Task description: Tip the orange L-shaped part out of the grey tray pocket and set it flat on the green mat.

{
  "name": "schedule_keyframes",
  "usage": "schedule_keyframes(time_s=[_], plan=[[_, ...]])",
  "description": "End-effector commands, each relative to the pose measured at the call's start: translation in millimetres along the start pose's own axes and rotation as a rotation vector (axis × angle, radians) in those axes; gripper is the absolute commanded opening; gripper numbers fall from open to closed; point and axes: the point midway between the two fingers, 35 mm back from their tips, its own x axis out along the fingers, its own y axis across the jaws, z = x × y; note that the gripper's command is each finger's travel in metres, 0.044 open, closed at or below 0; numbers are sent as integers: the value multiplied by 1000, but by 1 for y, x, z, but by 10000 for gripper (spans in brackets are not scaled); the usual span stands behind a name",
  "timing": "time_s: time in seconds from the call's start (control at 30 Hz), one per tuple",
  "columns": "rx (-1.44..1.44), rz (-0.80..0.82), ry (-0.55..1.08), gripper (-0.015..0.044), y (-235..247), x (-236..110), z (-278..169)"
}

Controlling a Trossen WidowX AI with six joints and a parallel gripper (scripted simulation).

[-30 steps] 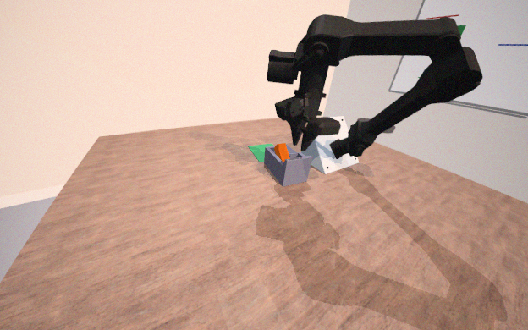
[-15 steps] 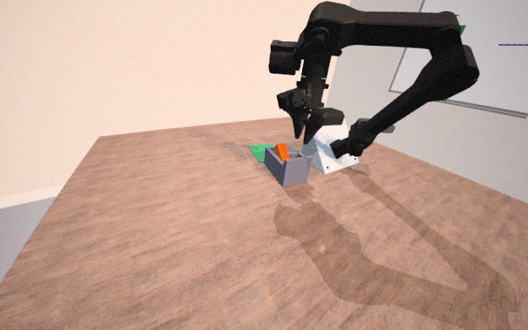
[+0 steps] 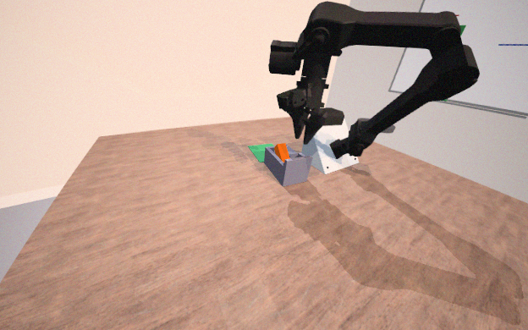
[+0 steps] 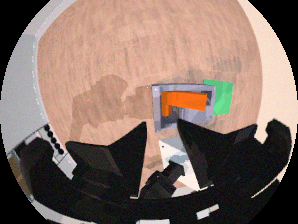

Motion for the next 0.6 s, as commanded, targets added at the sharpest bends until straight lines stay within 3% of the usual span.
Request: schedule_keyframes(time_s=[0.0,0.13,0.57], plan=[[1,-1,-2,180,0,0,0],[-139,-2,-1,280,-6,-1,2],[-1264,-5,5,280,-61,-4,10]])
